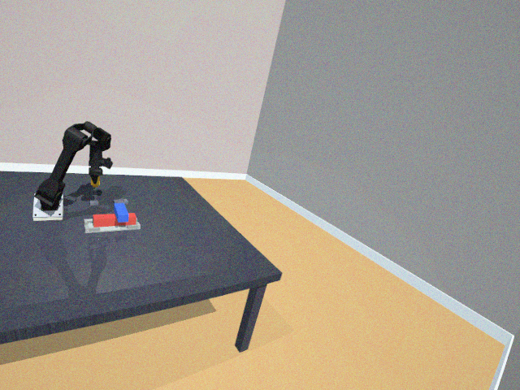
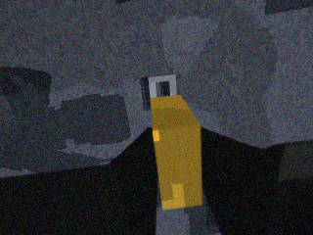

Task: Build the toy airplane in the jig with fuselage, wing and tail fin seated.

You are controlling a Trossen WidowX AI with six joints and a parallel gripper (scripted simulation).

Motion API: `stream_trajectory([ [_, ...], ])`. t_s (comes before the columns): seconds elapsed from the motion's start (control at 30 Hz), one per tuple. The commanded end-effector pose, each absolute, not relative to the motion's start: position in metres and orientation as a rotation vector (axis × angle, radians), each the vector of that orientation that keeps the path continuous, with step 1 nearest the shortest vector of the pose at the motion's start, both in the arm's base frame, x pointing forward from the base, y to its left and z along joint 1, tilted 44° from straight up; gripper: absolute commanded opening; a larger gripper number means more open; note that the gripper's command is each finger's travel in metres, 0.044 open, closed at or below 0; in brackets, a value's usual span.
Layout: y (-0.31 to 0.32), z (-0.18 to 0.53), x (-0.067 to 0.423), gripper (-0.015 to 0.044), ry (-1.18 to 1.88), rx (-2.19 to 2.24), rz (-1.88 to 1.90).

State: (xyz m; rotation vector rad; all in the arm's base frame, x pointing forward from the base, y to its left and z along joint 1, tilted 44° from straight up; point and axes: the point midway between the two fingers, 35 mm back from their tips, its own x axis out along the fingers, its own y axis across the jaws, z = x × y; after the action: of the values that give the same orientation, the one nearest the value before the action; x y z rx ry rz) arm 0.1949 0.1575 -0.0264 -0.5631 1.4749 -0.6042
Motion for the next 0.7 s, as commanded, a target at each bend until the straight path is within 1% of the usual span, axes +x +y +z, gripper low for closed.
stream_trajectory([
  [0.0, 0.167, -0.016, 0.193, 0.0000, 1.477, -0.557, -0.601],
  [0.33, 0.179, 0.004, 0.189, 0.0000, 1.486, -0.565, -0.607],
  [0.67, 0.158, 0.023, 0.203, 0.0000, 1.493, -0.561, -0.588],
])
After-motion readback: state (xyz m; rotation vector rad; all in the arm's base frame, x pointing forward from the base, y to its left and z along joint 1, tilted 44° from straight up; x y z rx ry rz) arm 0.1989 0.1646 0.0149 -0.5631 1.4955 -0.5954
